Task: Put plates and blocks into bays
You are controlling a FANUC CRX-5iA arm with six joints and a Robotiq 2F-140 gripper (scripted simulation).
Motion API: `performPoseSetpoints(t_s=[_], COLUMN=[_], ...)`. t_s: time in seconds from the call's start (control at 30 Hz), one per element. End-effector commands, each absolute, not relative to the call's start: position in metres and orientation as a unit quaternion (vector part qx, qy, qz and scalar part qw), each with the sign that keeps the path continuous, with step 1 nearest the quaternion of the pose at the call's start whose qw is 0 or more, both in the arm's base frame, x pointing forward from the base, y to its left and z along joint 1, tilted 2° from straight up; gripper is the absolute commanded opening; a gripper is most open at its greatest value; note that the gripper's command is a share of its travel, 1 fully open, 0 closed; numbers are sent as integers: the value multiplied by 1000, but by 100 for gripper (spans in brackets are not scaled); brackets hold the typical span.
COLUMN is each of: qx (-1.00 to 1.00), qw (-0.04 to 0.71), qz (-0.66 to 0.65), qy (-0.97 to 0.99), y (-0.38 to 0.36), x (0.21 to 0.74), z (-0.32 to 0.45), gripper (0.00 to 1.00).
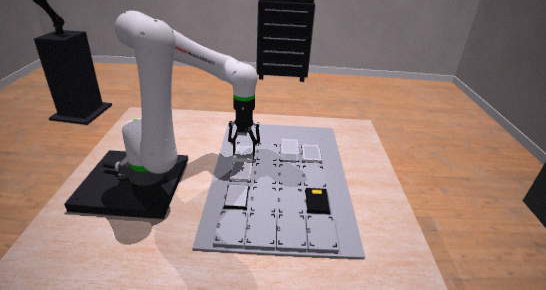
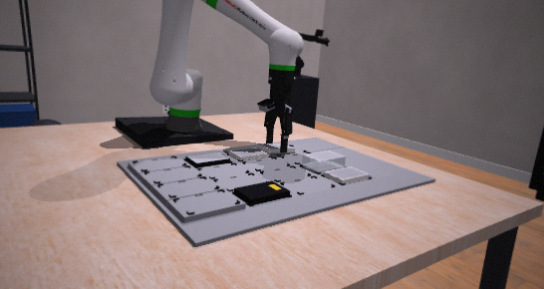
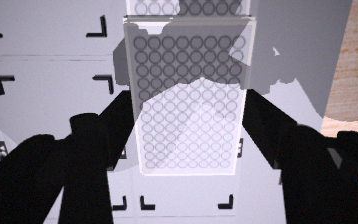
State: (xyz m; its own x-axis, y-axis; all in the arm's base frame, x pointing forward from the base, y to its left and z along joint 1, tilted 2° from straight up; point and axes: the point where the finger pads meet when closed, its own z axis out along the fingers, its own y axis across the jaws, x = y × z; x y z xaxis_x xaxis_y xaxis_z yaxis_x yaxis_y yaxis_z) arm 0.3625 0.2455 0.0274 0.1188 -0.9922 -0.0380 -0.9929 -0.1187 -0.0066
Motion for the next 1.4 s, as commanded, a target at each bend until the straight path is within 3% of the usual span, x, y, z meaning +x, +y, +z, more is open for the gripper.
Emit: performPoseSetpoints(t_s=[0.0, 1.37], qx=[-748, -748], qw=[16, 16], qz=[12, 12], qy=[664, 664], y=[246, 245], x=[363, 363], z=[29, 51], gripper=[10, 10])
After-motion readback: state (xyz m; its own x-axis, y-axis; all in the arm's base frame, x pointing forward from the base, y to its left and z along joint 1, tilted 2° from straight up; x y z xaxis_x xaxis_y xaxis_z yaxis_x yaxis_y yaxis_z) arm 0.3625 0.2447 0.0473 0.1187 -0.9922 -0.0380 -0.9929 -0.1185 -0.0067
